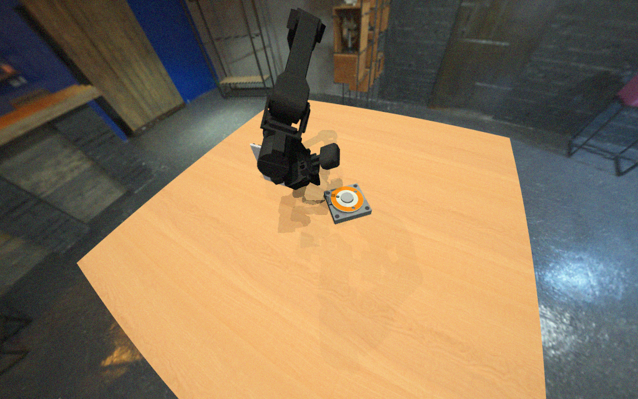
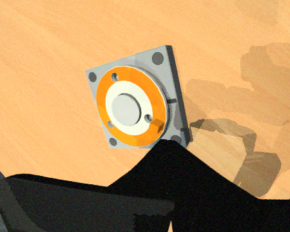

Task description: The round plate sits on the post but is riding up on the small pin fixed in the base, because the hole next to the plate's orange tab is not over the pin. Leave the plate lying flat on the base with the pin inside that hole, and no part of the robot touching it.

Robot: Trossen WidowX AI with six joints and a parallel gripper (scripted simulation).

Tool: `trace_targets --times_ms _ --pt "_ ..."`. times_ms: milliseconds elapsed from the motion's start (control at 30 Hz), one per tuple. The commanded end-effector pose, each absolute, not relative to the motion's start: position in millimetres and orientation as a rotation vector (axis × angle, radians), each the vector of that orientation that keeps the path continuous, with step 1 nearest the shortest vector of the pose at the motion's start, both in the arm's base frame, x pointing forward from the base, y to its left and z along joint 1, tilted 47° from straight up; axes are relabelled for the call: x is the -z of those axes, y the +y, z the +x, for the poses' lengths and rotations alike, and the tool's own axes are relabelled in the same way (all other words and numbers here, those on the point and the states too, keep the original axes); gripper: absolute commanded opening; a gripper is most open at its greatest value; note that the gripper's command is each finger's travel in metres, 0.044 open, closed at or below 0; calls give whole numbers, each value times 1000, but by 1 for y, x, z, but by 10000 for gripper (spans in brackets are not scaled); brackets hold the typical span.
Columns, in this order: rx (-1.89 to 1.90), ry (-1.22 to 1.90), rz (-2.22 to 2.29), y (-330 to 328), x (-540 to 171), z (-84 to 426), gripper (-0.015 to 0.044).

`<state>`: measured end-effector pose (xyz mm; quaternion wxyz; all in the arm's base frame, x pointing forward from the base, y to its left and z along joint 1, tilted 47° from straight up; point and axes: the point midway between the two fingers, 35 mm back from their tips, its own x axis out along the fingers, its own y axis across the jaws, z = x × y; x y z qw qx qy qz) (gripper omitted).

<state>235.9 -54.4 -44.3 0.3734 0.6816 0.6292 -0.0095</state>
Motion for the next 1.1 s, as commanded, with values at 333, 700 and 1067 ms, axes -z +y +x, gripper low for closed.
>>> trace_targets --times_ms 333,700,1067 --pt "-739 1532 542 22 16 250 0" --pt "-739 1532 542 23 17 250 0" --pt "-740 1531 544 57 49 245 0"
